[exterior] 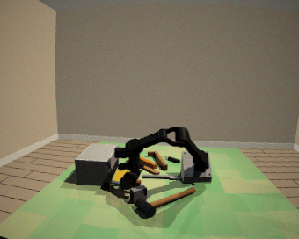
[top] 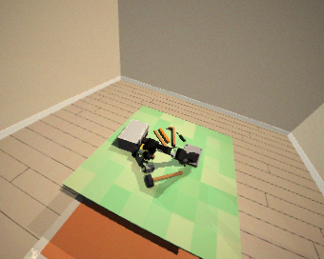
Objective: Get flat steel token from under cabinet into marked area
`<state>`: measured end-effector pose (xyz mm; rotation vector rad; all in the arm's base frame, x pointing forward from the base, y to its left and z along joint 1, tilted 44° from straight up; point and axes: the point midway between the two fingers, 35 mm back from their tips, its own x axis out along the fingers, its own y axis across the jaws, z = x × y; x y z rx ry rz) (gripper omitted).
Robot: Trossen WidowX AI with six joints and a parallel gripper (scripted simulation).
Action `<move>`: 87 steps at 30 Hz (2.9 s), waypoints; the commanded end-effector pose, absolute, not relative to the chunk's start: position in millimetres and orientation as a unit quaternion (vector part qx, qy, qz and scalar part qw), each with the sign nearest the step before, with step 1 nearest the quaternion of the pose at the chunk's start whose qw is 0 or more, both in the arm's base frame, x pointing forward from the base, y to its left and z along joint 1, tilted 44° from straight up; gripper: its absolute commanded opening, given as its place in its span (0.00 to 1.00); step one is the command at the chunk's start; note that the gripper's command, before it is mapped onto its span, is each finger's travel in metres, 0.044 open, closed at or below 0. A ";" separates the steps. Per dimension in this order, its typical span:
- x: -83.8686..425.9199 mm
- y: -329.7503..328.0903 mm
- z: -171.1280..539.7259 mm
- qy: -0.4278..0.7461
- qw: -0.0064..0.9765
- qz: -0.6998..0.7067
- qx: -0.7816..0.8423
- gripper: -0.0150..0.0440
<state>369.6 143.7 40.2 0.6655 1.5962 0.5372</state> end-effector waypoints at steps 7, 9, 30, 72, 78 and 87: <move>358.3 144.6 40.8 0.696 0.615 0.230 0.291 0.25; 356.4 144.8 41.2 0.696 0.615 0.230 0.291 0.25; 335.1 147.2 45.5 0.696 0.614 0.230 0.291 0.25; 288.3 152.7 55.1 0.697 0.613 0.230 0.292 0.25; 281.0 153.6 56.7 0.697 0.613 0.230 0.292 0.25; 270.1 154.9 59.0 0.697 0.613 0.229 0.292 0.25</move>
